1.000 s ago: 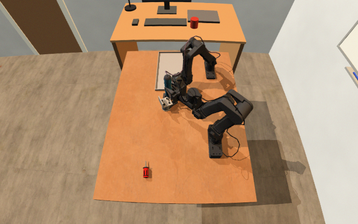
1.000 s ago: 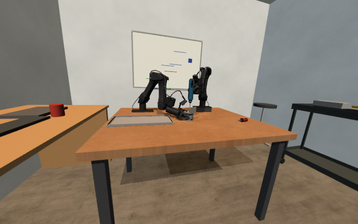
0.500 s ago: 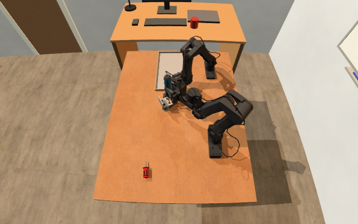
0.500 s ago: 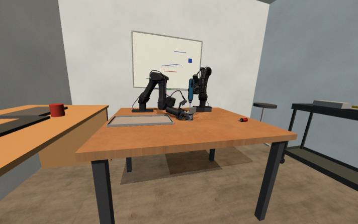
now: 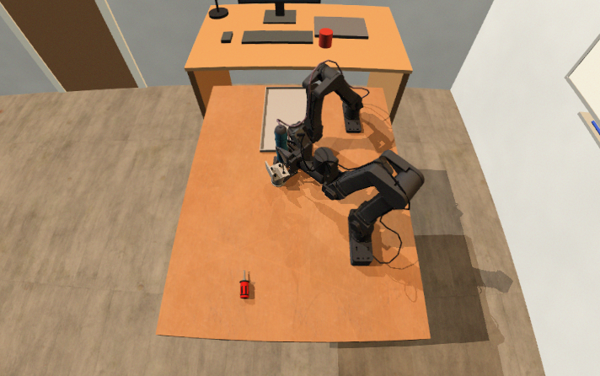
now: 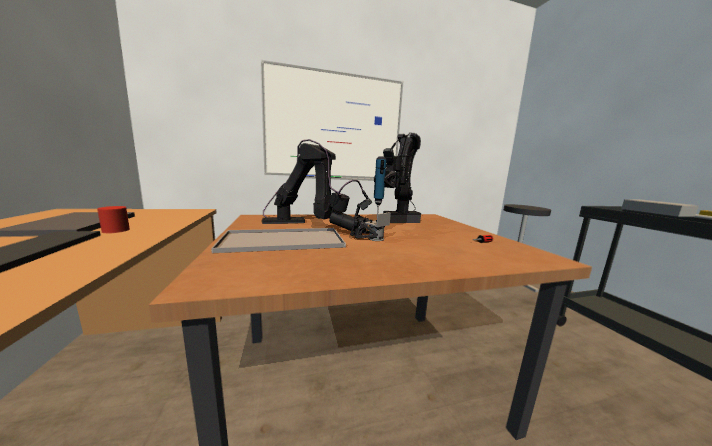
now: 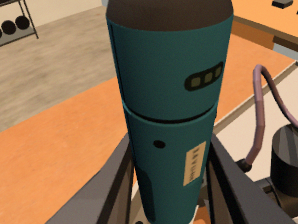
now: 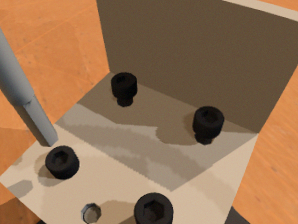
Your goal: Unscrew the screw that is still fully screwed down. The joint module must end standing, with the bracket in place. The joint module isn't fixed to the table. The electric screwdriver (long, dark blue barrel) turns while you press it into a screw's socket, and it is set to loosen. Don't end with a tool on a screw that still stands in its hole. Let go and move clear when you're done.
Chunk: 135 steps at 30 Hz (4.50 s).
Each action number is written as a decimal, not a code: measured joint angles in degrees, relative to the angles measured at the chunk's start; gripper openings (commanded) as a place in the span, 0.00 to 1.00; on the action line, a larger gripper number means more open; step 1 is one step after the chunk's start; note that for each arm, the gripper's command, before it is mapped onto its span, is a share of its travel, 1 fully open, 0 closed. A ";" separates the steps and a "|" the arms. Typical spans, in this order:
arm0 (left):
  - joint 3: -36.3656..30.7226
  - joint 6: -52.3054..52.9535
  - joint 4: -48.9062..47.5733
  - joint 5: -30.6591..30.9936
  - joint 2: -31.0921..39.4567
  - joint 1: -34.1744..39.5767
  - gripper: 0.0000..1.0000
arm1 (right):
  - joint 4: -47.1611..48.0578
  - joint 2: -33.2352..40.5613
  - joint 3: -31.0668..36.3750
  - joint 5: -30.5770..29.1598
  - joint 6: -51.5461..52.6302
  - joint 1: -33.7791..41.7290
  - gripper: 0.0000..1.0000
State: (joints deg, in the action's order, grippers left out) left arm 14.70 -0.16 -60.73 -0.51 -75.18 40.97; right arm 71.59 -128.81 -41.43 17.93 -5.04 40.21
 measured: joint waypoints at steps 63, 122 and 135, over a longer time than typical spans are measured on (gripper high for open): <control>-0.39 0.00 -1.99 -0.07 -2.82 0.09 0.42 | 0.00 0.00 0.00 0.02 -0.02 0.00 0.59; -0.39 0.00 -3.96 -0.07 -4.15 0.09 0.42 | 0.00 0.00 0.00 0.02 -0.02 0.00 0.59; -0.57 0.00 -4.61 -0.07 -4.44 0.09 0.42 | 0.00 0.00 0.00 0.02 -0.02 0.00 0.59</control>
State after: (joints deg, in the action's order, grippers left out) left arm 14.13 -0.16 -65.34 -0.58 -79.61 41.06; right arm 71.59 -128.81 -41.43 17.96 -5.06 40.21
